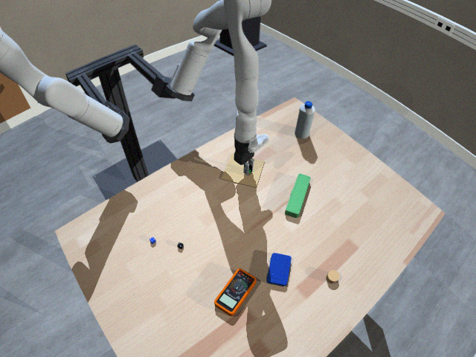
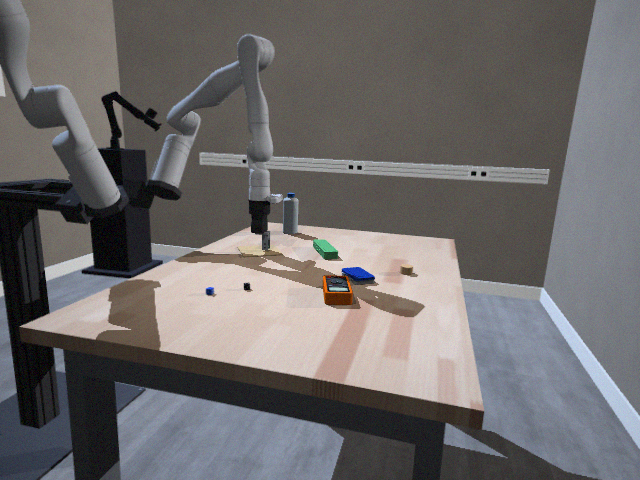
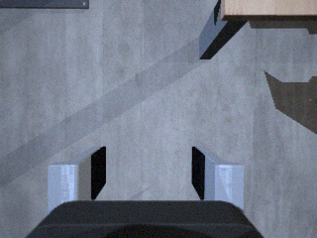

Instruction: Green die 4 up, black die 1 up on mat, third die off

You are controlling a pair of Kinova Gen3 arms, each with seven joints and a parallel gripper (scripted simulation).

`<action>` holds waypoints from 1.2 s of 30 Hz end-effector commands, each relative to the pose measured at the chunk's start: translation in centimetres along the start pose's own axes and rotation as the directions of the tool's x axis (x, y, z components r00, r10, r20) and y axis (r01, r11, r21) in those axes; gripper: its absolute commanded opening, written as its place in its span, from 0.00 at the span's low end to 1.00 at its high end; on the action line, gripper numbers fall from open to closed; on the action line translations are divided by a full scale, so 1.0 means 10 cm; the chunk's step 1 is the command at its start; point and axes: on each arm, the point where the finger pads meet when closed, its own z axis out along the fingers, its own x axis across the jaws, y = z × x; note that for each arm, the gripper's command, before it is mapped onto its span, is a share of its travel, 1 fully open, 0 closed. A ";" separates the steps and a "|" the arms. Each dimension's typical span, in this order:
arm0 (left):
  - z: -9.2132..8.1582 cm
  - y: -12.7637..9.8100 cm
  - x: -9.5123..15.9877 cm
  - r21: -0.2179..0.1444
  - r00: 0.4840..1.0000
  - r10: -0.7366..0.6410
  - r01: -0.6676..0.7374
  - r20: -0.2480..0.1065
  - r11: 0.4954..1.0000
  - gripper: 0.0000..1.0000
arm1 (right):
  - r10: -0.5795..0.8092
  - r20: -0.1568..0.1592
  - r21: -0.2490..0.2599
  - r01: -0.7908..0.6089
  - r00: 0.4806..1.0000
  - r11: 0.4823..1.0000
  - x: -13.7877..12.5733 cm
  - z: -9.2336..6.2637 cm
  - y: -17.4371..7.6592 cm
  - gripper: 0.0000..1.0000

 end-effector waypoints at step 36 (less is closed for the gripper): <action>0.04 -0.01 0.00 0.001 1.000 0.000 0.000 -0.001 1.000 0.34 | 0.000 0.000 -0.002 0.000 1.000 1.000 0.00 -0.01 0.00 1.00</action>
